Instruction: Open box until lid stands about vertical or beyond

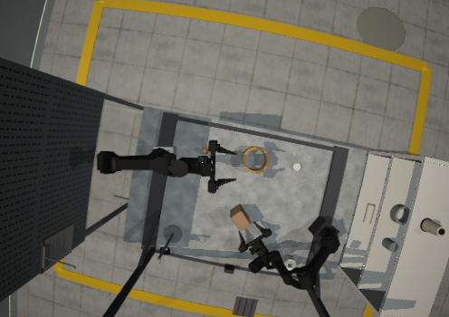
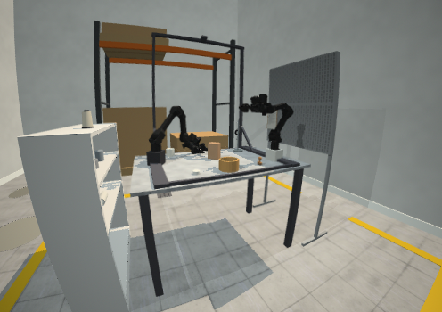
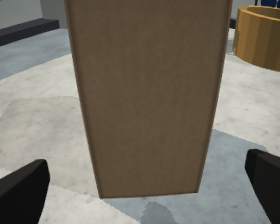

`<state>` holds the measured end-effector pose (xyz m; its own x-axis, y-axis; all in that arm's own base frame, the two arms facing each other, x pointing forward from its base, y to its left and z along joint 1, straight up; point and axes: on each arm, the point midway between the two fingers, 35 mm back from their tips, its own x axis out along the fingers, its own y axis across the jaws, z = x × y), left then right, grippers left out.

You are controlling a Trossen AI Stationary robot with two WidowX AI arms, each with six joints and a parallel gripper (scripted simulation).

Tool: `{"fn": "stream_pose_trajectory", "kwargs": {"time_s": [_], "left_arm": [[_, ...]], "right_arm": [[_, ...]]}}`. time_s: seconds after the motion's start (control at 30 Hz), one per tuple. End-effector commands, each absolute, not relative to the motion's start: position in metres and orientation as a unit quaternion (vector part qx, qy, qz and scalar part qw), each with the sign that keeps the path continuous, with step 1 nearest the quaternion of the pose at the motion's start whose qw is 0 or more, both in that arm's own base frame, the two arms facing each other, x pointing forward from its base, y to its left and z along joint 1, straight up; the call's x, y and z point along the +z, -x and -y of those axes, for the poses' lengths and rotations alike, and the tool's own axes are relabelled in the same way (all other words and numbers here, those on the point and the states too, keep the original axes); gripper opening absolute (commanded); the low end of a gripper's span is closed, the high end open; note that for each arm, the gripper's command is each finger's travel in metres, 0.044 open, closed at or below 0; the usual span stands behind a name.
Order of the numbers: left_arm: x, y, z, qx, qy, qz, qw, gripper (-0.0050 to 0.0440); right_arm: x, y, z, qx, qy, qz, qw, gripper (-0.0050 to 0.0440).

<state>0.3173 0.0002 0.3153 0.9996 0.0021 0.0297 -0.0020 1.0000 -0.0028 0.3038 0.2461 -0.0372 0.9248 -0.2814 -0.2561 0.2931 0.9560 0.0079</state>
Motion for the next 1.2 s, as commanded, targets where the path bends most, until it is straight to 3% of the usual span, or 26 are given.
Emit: {"fn": "stream_pose_trajectory", "kwargs": {"time_s": [0.0,1.17], "left_arm": [[0.323,-0.316,0.000,0.000,0.000,0.025,1.000,0.0440],[0.323,-0.316,0.000,0.000,0.000,0.025,1.000,0.0440]], "right_arm": [[-0.032,-0.310,-0.247,-0.146,-0.031,-0.125,0.981,0.0440],[-0.032,-0.334,-0.239,-0.146,-0.031,-0.124,0.981,0.0440]]}}
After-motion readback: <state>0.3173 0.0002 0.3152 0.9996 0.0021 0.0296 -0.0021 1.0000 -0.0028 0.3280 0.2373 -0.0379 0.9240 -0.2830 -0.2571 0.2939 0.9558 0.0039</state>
